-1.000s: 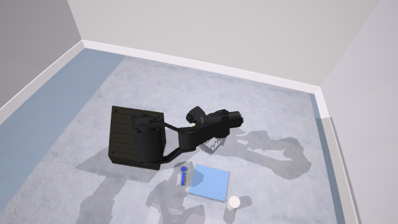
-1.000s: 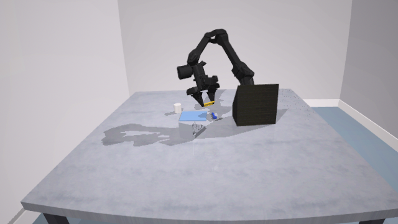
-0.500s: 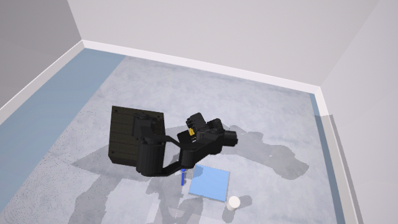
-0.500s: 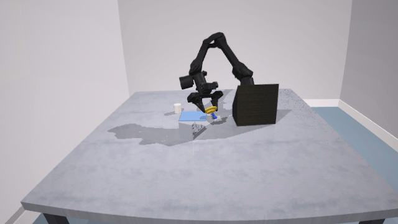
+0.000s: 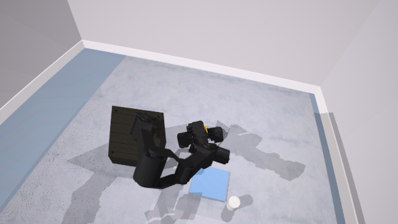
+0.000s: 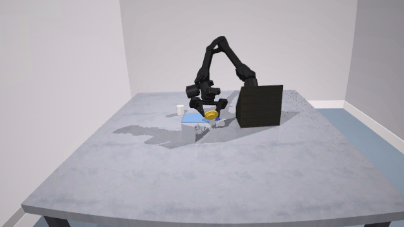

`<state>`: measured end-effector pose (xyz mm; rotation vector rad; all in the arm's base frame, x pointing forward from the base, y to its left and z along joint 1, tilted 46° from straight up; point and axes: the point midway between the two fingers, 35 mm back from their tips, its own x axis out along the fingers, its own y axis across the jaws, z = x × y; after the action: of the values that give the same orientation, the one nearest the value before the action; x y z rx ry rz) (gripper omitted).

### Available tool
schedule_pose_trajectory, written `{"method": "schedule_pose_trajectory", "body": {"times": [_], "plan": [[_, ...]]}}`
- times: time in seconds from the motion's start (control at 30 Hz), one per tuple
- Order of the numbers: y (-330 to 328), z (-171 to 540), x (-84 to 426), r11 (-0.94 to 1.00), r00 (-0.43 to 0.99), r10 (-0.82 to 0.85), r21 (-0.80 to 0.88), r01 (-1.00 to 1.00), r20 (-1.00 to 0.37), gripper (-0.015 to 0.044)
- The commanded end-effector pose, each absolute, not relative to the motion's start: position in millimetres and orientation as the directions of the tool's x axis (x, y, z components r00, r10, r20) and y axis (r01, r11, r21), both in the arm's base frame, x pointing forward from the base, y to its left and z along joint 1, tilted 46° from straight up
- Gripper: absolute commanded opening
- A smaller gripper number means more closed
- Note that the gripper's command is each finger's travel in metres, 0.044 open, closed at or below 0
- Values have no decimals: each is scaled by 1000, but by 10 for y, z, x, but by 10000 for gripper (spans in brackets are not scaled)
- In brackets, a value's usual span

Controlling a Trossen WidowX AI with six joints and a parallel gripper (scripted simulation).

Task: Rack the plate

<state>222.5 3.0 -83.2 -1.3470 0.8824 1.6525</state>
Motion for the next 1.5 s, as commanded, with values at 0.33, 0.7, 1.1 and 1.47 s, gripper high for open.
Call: {"method": "schedule_pose_trajectory", "body": {"times": [0.33, 0.7, 1.1, 1.47], "plan": [[-94, -879, 2344, -253, 102, 380, -209, -945, -919, 0], [-257, -819, 2437, -100, 300, 479, -391, -915, -825, 0], [-434, -711, 2485, 25, 473, 514, -539, -842, -715, 0], [-377, -770, 2530, 25, 470, 511, -534, -845, -720, 0]]}}
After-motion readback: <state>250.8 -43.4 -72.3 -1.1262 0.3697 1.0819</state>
